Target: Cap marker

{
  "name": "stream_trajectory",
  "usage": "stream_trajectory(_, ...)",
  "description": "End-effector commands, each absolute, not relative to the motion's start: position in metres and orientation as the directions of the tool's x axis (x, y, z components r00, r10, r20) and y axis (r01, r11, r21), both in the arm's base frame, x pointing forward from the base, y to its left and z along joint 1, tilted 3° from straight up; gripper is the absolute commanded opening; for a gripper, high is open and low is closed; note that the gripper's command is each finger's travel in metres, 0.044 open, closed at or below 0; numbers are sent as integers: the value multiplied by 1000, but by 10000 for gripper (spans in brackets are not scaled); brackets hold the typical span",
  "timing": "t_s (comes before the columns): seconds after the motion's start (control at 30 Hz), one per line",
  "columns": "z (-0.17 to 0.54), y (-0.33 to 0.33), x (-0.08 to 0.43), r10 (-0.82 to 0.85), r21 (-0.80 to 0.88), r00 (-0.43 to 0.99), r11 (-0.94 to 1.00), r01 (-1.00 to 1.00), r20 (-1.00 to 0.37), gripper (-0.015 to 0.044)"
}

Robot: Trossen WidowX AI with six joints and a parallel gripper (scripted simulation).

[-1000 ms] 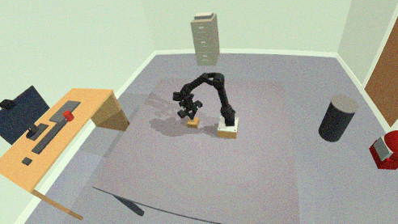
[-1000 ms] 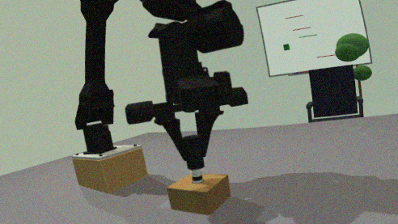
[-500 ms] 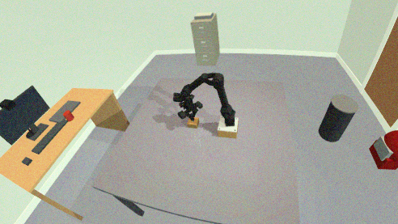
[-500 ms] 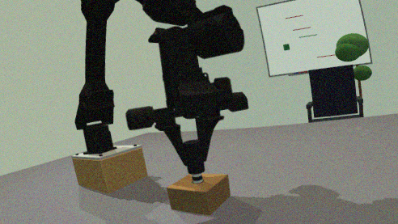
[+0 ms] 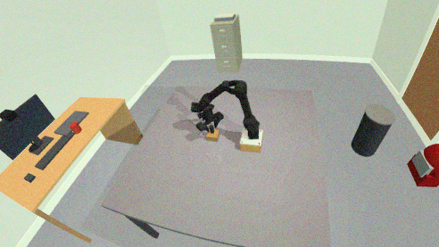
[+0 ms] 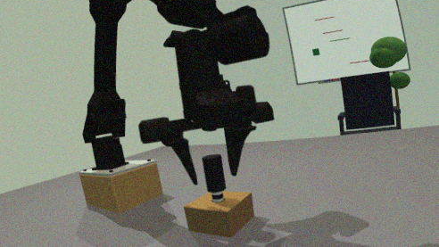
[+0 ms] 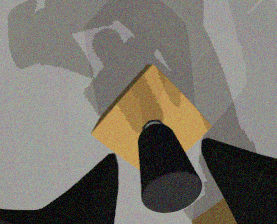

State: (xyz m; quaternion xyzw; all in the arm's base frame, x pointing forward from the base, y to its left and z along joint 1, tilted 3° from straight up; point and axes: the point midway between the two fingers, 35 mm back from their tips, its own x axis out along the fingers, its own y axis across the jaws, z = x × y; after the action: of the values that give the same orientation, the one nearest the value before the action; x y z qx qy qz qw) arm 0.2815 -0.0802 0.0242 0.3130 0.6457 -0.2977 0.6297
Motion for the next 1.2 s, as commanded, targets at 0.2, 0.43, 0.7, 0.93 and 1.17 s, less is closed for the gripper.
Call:
stream_trajectory(0.2,34,-81,283,29,10,-11,627,779,-1000,440)
stream_trajectory(0.43,99,-82,283,29,10,-11,627,779,-1000,440)
stream_trajectory(0.7,95,-82,283,28,18,-11,854,521,-1000,309)
stream_trajectory(0.93,90,-82,283,27,24,-12,979,200,-1000,125)
stream_trajectory(1.17,90,-82,283,27,24,-12,979,200,-1000,0)
